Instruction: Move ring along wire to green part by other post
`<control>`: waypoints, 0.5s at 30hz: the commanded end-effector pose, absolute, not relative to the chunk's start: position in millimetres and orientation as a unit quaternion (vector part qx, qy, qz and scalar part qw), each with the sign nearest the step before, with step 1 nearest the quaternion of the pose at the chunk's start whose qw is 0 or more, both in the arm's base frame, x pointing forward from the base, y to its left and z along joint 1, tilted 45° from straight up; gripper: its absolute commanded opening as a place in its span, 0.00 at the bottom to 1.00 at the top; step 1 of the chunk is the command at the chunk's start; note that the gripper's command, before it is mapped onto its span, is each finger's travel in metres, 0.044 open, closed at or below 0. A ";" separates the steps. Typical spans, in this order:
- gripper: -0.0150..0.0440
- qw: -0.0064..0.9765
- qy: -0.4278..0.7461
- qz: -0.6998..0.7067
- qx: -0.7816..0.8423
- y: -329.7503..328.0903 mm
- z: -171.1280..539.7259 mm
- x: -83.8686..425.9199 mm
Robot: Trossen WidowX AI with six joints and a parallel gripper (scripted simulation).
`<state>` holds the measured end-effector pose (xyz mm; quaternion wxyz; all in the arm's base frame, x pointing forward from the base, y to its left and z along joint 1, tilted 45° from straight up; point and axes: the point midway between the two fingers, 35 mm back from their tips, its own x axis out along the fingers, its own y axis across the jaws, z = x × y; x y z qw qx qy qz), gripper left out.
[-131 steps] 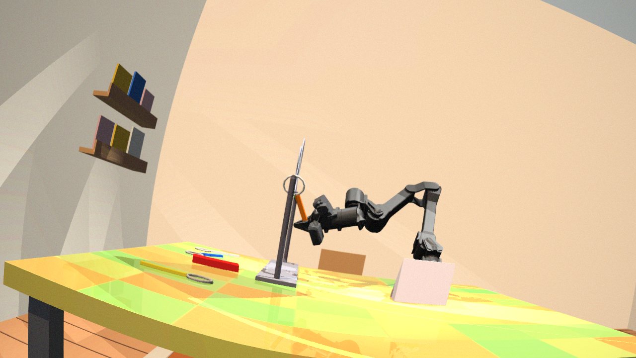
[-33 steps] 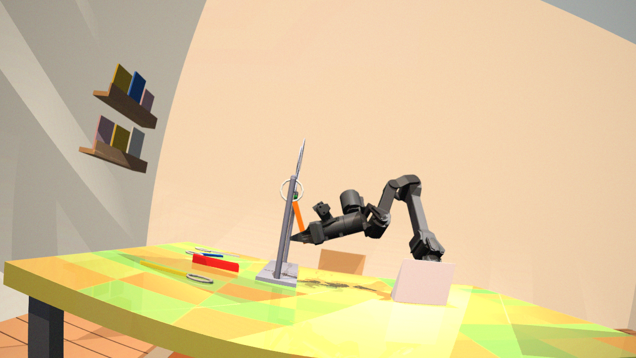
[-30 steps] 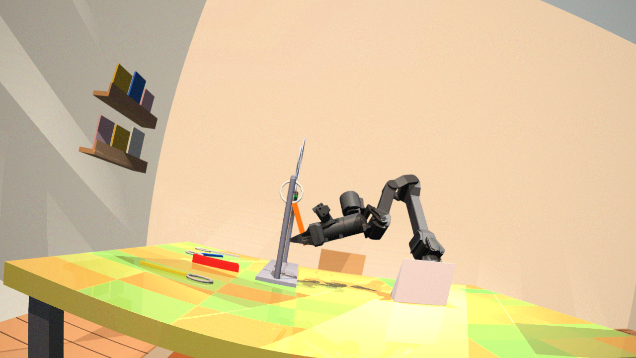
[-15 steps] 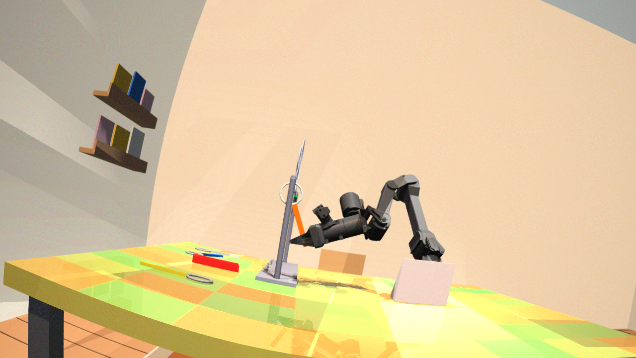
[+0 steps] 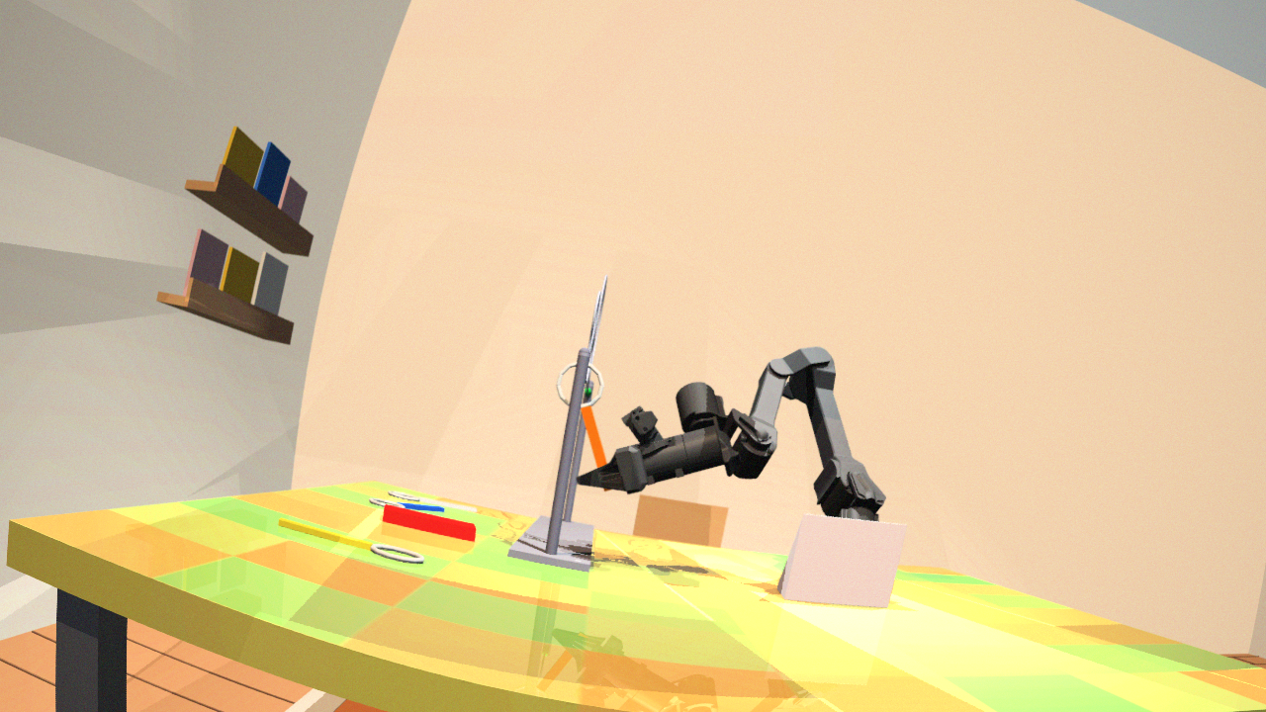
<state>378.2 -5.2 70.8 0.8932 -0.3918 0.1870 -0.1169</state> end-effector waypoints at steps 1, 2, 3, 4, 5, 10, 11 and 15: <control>0.36 0.893 0.187 -0.117 -0.392 -5.2 70.8 378.2; 0.40 0.893 0.187 -0.117 -0.392 -5.2 70.8 378.2; 0.44 0.893 0.187 -0.117 -0.392 -5.2 70.8 378.2; 0.49 0.893 0.187 -0.117 -0.392 -4.9 71.0 377.7; 0.53 0.893 0.187 -0.117 -0.392 -4.4 71.3 376.6; 0.53 0.893 0.188 -0.116 -0.392 1.4 75.0 364.8; 0.53 0.893 0.188 -0.116 -0.392 2.9 75.9 361.5; 0.53 0.893 0.189 -0.115 -0.392 8.1 79.0 348.2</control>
